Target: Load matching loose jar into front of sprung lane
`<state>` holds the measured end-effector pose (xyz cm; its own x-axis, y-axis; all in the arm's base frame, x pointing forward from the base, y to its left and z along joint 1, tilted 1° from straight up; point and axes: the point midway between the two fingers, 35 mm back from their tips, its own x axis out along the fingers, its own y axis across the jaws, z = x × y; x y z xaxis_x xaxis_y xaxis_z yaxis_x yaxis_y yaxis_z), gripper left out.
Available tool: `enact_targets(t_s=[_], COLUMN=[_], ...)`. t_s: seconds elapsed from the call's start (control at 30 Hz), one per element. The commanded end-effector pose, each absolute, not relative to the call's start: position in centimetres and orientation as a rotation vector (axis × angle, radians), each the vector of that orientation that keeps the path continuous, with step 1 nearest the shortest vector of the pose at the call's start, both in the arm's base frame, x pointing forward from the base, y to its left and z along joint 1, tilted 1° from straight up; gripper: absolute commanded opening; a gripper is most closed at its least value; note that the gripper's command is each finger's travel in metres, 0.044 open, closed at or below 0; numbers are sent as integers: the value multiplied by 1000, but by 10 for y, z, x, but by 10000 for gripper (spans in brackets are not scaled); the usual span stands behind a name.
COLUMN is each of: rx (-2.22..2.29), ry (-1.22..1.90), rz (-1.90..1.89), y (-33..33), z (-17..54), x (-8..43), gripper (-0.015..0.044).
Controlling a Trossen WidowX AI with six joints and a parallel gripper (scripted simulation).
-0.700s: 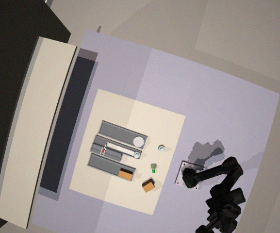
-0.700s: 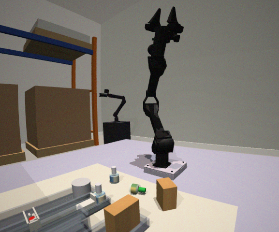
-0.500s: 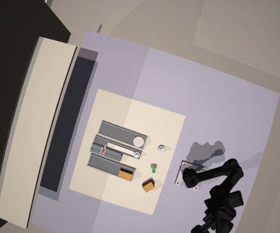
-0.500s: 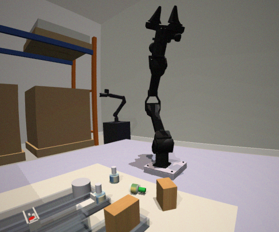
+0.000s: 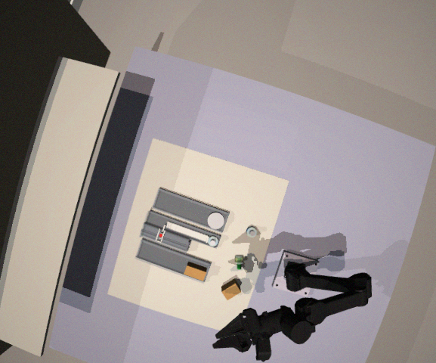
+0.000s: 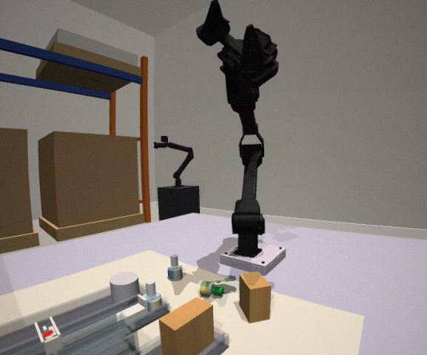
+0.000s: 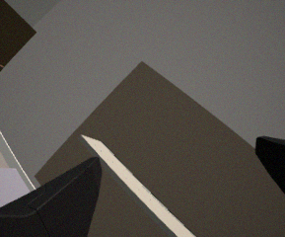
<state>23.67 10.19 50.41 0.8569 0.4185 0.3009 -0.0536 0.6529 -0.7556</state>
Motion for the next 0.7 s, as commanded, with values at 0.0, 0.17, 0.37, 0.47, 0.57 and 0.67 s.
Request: enact_targets(t_s=[0.0,0.17,0.37,0.47,0.57,0.67], rx=[-811,-759,-638,-553,-453,-337], ry=[-228,97,488,684,873,1069], rz=[278,257,203,165,123,72], y=[84,50,0,-26,-49,-73], z=[451,381,295,254,216,180], x=[277,310,320,312,297,273], gripper=[440,440,440,440,440,440])
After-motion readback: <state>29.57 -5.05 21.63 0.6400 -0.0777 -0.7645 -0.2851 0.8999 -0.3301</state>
